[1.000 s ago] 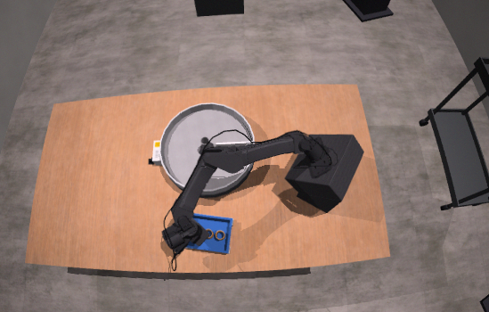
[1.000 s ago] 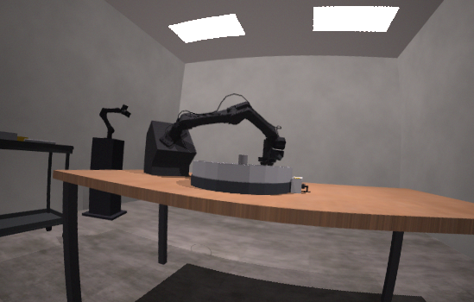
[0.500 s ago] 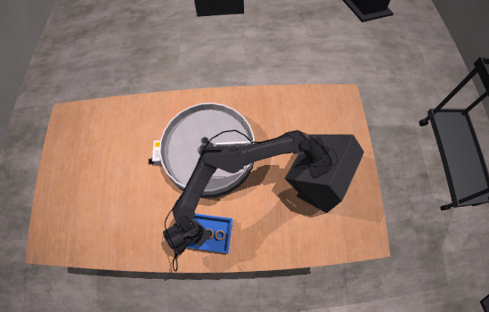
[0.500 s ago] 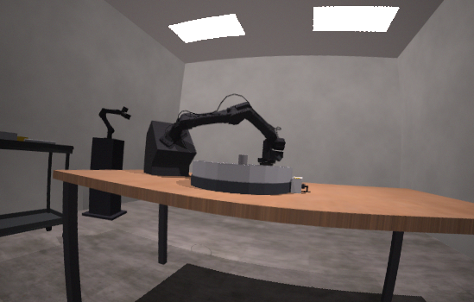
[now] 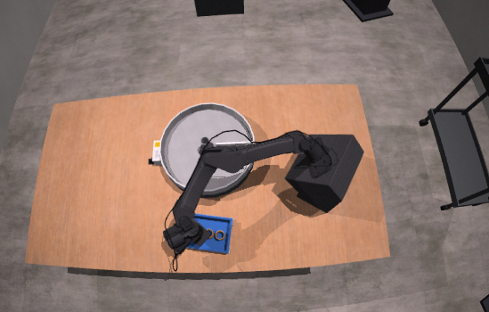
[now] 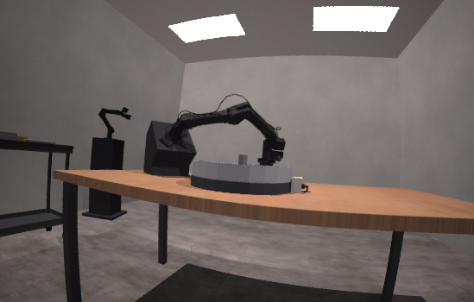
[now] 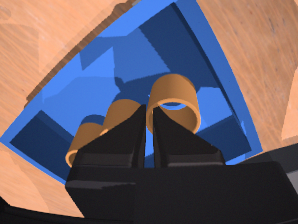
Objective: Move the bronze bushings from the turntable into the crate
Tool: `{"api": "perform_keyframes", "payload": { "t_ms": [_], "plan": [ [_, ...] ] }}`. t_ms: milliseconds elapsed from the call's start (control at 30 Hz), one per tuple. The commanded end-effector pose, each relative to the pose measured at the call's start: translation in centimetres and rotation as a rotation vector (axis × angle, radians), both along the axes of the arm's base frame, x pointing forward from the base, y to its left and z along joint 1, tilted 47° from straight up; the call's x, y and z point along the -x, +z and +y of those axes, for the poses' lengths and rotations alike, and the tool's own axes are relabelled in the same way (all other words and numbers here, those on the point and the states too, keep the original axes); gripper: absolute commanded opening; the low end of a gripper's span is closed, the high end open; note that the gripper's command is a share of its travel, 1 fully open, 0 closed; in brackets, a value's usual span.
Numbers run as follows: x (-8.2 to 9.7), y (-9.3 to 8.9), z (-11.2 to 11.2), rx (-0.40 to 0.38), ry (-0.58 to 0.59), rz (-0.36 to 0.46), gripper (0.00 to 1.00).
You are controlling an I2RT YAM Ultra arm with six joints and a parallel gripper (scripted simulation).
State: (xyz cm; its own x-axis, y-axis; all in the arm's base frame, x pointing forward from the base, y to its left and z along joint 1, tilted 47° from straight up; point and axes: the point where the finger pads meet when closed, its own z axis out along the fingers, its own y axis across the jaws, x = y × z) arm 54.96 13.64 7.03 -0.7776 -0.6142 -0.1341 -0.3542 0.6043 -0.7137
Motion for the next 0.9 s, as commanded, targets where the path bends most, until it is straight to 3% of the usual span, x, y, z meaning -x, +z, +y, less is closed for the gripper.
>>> {"api": "perform_keyframes", "payload": {
  "t_ms": [0, 867],
  "plan": [
    [-0.03, 2.22, 2.00, -0.026, 0.036, -0.047, 0.00],
    [-0.10, 2.68, 1.87, -0.025, 0.037, -0.038, 0.00]
  ]
}}
